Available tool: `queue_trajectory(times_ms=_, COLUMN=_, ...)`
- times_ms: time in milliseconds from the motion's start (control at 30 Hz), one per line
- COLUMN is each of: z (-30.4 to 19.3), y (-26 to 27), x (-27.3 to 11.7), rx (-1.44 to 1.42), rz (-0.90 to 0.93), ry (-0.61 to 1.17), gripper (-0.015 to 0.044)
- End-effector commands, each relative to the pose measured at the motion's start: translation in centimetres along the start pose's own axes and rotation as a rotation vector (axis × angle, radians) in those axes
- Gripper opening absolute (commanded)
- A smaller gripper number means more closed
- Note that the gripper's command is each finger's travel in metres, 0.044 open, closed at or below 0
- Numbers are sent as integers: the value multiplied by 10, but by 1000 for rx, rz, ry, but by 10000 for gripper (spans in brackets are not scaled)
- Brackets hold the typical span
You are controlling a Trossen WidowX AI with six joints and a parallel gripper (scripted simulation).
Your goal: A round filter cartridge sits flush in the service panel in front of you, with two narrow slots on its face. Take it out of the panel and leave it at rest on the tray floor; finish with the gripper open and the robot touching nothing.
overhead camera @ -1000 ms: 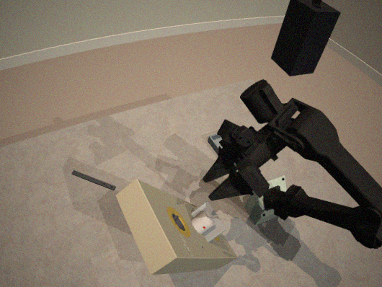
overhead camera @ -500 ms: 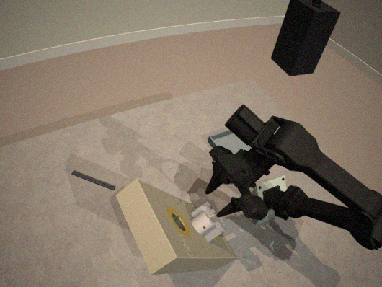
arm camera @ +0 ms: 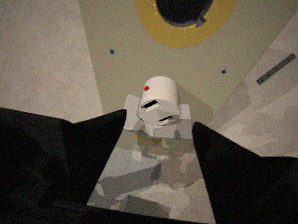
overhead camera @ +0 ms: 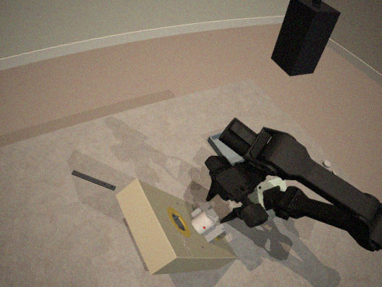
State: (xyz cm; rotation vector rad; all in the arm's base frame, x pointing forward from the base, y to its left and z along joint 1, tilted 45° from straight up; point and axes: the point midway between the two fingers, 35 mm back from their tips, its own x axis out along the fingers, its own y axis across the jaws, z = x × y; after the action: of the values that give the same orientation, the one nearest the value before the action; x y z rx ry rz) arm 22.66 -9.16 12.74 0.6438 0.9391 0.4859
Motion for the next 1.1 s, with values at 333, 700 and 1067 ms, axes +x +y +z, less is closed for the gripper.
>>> queue_trajectory(times_ms=333, z=-1, y=0, x=24, rx=0, rz=0, ry=6, gripper=305)
queue_trajectory(times_ms=700, z=-2, y=2, x=41, rx=-1, rz=4, ry=3, gripper=305)
queue_trajectory(times_ms=1067, z=-1, y=1, x=39, rx=-5, rz=0, ry=5, gripper=193)
